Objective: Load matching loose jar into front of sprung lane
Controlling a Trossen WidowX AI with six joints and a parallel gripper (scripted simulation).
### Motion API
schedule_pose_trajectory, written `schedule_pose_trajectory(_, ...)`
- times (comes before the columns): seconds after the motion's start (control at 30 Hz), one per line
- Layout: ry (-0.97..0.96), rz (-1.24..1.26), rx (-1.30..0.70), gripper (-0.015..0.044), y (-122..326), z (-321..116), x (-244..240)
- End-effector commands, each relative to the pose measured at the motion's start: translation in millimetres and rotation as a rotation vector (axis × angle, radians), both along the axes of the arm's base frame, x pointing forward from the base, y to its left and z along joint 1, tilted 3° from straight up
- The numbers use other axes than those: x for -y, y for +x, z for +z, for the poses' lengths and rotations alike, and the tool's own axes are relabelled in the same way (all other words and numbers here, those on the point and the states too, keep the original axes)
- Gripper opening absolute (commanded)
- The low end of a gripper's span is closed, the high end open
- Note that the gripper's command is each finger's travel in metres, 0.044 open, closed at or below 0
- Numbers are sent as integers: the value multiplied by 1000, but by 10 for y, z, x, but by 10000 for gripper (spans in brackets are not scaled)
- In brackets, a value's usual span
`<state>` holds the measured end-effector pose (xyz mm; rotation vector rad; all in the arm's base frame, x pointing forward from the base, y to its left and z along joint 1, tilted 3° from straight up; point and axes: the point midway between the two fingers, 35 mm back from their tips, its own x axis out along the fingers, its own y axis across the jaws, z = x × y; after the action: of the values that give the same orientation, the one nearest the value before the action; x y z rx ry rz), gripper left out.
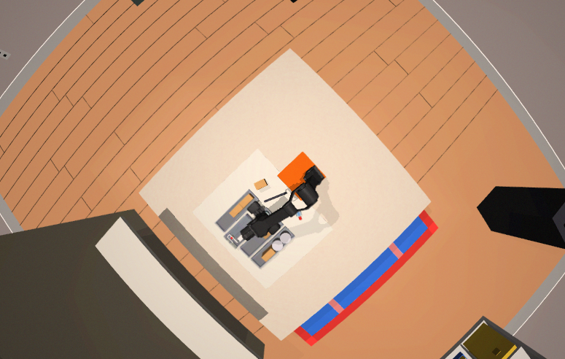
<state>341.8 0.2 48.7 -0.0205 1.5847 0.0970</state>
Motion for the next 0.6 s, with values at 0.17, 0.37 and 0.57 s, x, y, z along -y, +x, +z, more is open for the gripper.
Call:
schedule_pose_trajectory(0.17,-4,-3,29,0,90,33,4)
schedule_pose_trajectory(0.37,-4,-3,29,0,98,33,4)
schedule_pose_trajectory(0.57,-4,-3,30,0,105,32,3)
